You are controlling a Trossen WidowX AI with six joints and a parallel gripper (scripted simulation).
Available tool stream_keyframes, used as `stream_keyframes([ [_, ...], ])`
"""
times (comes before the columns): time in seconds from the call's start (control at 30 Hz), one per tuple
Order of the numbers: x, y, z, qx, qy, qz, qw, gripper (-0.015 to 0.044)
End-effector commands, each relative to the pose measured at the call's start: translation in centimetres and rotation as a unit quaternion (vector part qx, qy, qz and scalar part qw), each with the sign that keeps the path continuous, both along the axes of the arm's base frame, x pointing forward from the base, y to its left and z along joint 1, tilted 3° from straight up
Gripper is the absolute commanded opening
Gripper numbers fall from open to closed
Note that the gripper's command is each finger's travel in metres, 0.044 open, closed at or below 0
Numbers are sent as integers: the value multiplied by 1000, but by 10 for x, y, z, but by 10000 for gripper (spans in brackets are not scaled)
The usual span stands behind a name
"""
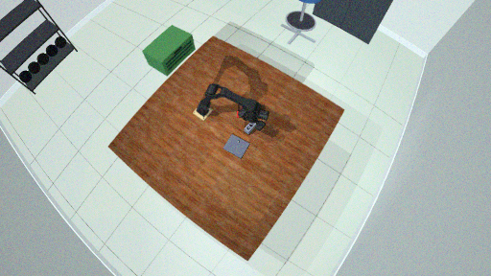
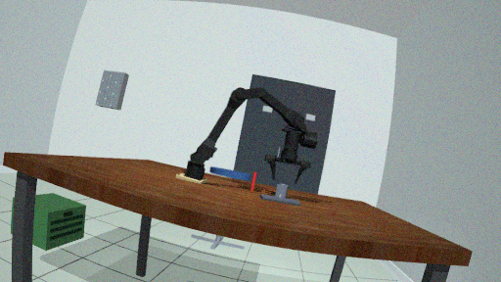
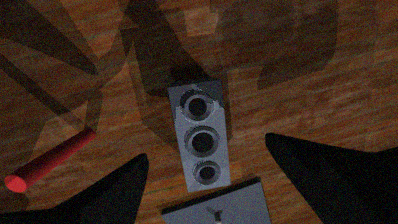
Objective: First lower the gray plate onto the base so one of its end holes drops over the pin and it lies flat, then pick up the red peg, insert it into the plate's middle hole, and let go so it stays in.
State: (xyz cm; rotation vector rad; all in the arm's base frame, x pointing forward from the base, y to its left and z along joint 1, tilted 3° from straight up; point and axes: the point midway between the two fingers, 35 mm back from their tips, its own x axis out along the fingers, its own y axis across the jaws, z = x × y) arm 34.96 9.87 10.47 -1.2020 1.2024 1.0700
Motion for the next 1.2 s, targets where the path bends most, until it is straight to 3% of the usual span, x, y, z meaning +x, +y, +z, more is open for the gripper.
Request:
stream_keyframes([
  [0.0,0,0,-9,0,4,-2,1000,440],
  [1.03,2,-2,-56,0,5,-2,1000,440],
  [1.17,2,-2,-56,0,5,-2,1000,335],
])
